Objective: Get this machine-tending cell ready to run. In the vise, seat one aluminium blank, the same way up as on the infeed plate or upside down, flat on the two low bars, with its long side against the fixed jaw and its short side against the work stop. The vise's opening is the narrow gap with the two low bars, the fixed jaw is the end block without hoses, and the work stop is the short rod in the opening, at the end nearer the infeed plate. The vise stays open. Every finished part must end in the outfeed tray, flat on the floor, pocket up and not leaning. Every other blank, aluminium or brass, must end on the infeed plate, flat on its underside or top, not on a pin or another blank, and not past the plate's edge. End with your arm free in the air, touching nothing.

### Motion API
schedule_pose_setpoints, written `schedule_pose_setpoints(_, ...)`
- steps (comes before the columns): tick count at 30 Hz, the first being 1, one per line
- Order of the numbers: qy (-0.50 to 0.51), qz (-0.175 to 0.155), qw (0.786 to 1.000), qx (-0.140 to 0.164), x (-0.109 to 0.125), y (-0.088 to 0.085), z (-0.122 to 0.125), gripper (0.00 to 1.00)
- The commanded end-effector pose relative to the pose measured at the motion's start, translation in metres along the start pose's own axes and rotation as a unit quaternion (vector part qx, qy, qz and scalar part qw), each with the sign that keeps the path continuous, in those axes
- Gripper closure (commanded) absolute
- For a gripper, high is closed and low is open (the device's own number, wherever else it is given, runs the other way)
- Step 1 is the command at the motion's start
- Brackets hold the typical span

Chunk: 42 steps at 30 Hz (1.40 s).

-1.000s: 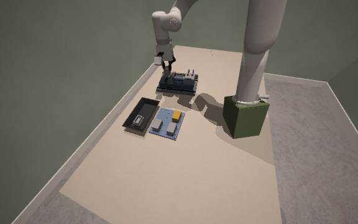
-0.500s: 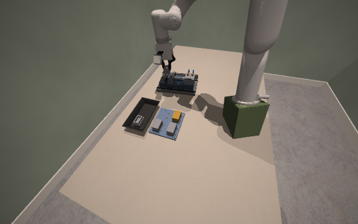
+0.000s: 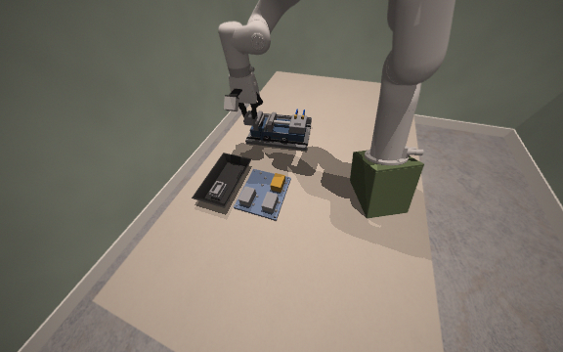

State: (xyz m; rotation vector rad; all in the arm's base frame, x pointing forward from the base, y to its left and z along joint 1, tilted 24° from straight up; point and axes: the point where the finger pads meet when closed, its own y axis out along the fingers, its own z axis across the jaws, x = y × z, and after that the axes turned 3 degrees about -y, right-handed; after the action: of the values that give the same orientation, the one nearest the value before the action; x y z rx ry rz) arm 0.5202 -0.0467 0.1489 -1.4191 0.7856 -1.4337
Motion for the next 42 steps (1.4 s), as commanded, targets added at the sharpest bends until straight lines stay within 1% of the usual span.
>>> schedule_pose_setpoints(1, 0.009, -0.001, 1.0, -0.001, -0.037, 0.0, 0.02, 1.0)
schedule_pose_setpoints(5, 0.013, -0.001, 1.0, -0.001, -0.06, 0.0, 0.028, 1.0)
schedule_pose_setpoints(7, 0.013, -0.001, 1.0, -0.001, -0.06, 0.0, 0.028, 1.0)
schedule_pose_setpoints(8, 0.017, -0.002, 1.0, -0.001, -0.078, 0.001, 0.033, 1.0)
schedule_pose_setpoints(12, 0.02, -0.002, 1.0, -0.001, -0.099, 0.001, 0.038, 1.0)
schedule_pose_setpoints(22, 0.03, -0.005, 1.0, 0.0, -0.159, 0.001, 0.047, 1.0)
schedule_pose_setpoints(24, 0.03, -0.005, 1.0, 0.0, -0.159, 0.001, 0.047, 1.0)
schedule_pose_setpoints(26, 0.034, -0.007, 0.999, 0.001, -0.182, 0.001, 0.049, 1.0)
schedule_pose_setpoints(29, 0.037, -0.008, 0.999, 0.002, -0.197, 0.001, 0.049, 1.0)
schedule_pose_setpoints(32, 0.038, -0.008, 0.999, 0.002, -0.202, 0.001, 0.049, 1.0)
schedule_pose_setpoints(42, 0.038, -0.008, 0.999, 0.002, -0.202, 0.001, 0.049, 1.0)
